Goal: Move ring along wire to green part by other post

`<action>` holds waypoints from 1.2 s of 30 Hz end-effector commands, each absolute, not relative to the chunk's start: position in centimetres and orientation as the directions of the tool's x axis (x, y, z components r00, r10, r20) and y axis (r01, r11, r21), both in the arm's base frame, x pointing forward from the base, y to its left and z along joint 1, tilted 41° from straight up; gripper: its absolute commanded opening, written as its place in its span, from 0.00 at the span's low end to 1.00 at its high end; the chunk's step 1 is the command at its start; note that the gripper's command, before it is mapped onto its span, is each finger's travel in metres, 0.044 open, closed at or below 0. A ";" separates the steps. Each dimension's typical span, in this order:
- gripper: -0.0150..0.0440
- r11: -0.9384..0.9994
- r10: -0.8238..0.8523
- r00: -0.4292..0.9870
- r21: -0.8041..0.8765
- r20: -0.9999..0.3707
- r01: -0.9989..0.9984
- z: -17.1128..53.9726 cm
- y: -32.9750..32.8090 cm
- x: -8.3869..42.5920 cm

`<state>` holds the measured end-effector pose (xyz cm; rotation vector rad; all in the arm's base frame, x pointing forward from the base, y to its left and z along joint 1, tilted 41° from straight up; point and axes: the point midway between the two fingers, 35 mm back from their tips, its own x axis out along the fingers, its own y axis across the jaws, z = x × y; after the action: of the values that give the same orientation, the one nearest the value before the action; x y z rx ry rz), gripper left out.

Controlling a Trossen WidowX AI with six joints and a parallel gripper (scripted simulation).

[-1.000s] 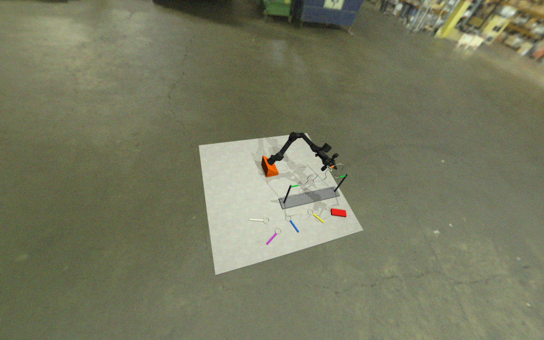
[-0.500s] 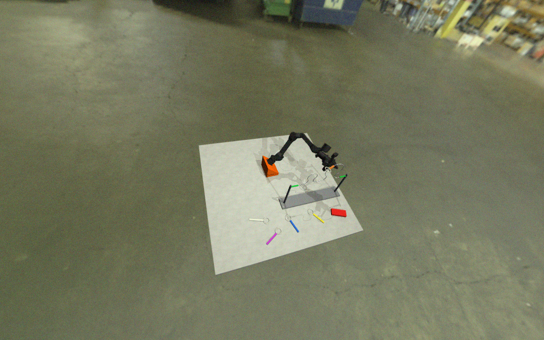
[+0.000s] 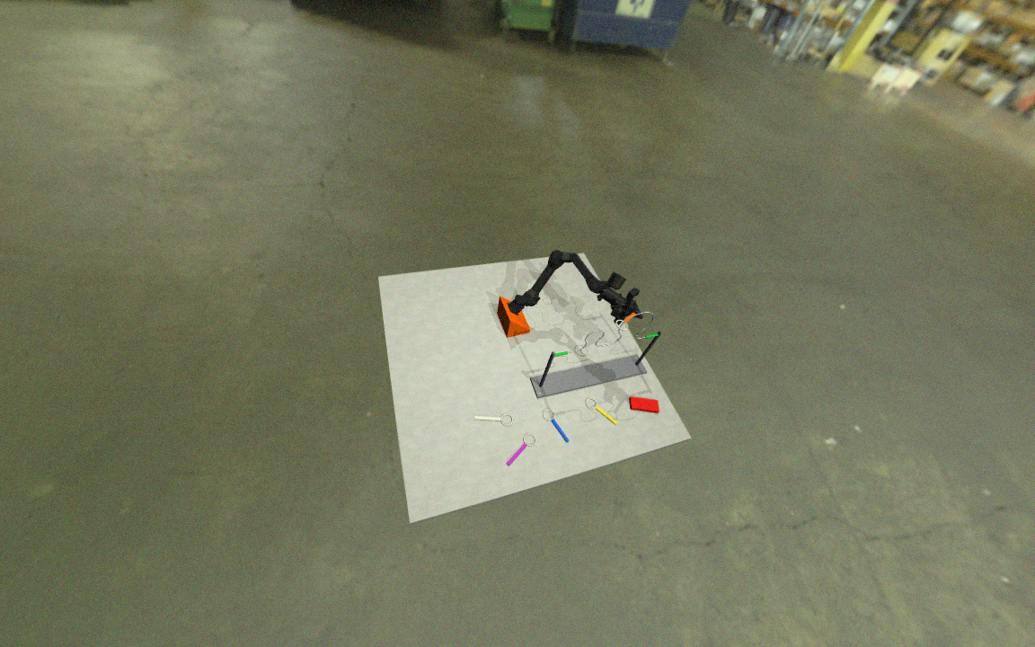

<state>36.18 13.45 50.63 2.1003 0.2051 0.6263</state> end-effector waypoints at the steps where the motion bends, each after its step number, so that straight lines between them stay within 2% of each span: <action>1: 0.00 -0.620 0.364 0.852 0.780 0.376 -0.080 50.6 13.4 36.1; 36: 0.00 -0.893 0.173 0.860 0.445 0.480 -0.069 51.6 12.2 36.1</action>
<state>36.07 12.32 51.64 2.5344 0.0914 0.7203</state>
